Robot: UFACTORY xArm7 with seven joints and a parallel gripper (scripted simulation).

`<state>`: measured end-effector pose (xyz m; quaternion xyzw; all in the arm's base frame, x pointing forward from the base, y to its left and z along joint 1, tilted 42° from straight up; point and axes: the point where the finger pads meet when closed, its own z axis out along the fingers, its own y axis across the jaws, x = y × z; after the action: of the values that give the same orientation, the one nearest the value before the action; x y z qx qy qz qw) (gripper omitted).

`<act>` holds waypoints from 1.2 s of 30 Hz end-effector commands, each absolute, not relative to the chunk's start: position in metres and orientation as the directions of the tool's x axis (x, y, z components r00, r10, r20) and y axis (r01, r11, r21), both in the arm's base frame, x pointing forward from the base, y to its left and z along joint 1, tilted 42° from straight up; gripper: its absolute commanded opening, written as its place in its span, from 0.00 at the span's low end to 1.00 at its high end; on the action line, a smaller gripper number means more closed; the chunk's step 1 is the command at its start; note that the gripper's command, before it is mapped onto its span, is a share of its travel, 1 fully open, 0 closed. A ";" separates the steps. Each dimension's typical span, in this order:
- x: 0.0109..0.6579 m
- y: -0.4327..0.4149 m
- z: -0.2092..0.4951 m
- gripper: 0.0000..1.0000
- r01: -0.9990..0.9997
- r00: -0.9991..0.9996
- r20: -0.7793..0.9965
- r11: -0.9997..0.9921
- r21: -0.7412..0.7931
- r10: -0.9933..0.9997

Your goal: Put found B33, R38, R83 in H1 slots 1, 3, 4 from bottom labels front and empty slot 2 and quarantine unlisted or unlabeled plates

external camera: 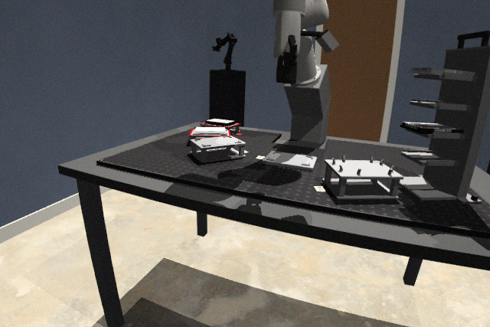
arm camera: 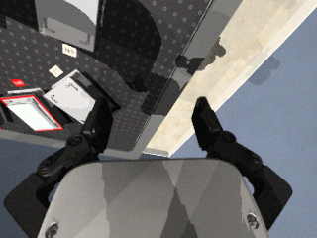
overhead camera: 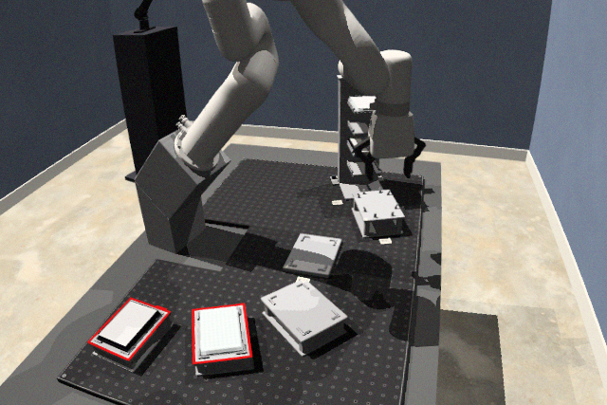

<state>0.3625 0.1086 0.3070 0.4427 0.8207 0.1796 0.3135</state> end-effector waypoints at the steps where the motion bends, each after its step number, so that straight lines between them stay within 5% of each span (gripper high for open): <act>1: 0.360 0.133 0.306 1.00 0.614 -0.407 -0.358 0.542 0.574 0.840; 36: 0.352 0.216 0.291 1.00 0.613 -0.408 -0.357 0.542 0.574 0.840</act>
<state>0.3484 0.2155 0.2931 0.4440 0.8197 0.1787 0.3147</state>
